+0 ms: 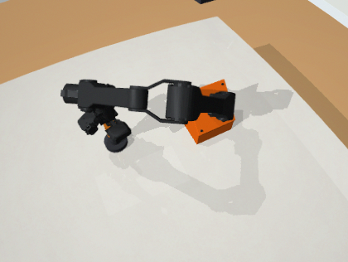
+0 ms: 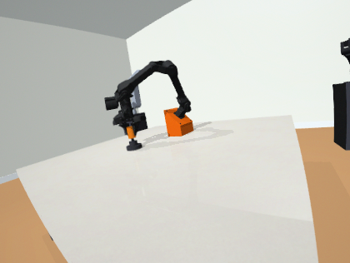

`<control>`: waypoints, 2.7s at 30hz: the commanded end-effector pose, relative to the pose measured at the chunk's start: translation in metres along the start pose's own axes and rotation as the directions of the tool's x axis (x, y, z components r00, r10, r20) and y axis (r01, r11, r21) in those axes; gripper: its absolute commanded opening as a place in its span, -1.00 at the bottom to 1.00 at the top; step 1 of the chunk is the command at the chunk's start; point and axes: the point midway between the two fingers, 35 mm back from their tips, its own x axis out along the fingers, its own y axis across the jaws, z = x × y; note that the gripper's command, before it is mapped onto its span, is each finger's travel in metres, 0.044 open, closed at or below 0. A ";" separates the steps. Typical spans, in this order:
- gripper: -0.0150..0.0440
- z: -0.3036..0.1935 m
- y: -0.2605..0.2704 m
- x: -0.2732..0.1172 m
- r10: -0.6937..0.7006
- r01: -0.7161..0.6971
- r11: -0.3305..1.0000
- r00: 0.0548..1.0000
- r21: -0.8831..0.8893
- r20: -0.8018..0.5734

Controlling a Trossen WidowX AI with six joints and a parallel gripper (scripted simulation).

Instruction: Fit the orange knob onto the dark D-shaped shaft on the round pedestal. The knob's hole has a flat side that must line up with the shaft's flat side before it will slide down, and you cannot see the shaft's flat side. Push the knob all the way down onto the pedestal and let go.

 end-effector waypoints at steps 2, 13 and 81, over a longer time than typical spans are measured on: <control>-0.49 0.001 0.000 -0.004 -0.001 0.001 1.000 1.000 -0.003 0.000; -0.49 0.002 -0.001 -0.002 -0.001 0.001 0.978 1.000 -0.211 0.001; -0.49 0.003 -0.001 -0.004 -0.001 0.001 0.831 1.000 -0.557 0.000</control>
